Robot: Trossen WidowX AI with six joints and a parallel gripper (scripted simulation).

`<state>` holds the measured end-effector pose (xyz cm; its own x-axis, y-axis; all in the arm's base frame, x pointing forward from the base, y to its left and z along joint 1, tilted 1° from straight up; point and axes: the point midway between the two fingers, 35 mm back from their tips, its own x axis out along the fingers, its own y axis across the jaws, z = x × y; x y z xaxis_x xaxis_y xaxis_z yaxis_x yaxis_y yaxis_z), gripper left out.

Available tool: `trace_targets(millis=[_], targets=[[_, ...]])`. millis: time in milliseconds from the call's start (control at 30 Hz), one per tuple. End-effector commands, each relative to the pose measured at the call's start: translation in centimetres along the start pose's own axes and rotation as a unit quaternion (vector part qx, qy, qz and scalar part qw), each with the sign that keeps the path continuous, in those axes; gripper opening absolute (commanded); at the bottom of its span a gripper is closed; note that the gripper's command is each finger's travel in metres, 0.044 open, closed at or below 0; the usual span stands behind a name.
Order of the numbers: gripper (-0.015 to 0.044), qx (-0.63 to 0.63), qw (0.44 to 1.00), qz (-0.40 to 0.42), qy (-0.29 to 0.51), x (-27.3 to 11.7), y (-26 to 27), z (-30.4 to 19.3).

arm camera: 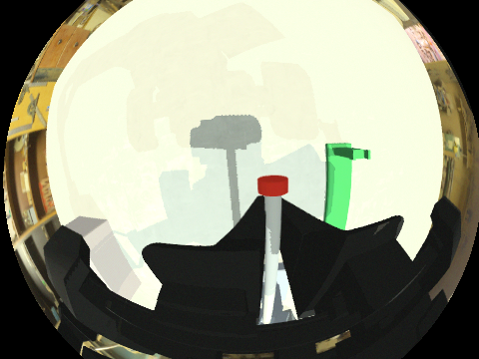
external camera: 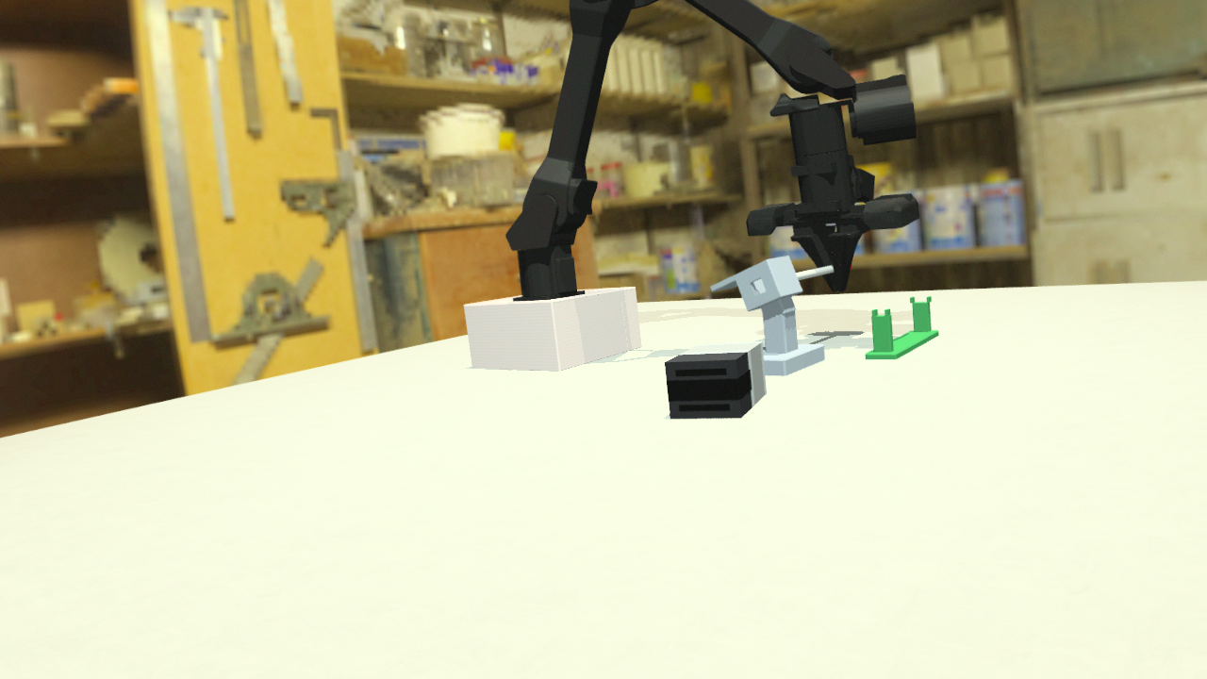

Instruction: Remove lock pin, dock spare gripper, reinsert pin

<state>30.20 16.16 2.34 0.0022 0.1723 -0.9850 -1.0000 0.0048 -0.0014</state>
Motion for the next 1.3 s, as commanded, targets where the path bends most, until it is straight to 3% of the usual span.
trace_targets(millis=[0,800,1267], targets=[[0.0,0.001,1.0,-0.001,0.002,-0.1,-0.1,0.4],[0.0,0.002,1.0,0.006,0.004,-0.4,-0.1,2.2],[0.0,0.001,1.0,0.013,0.005,-2.6,0.3,2.3]])
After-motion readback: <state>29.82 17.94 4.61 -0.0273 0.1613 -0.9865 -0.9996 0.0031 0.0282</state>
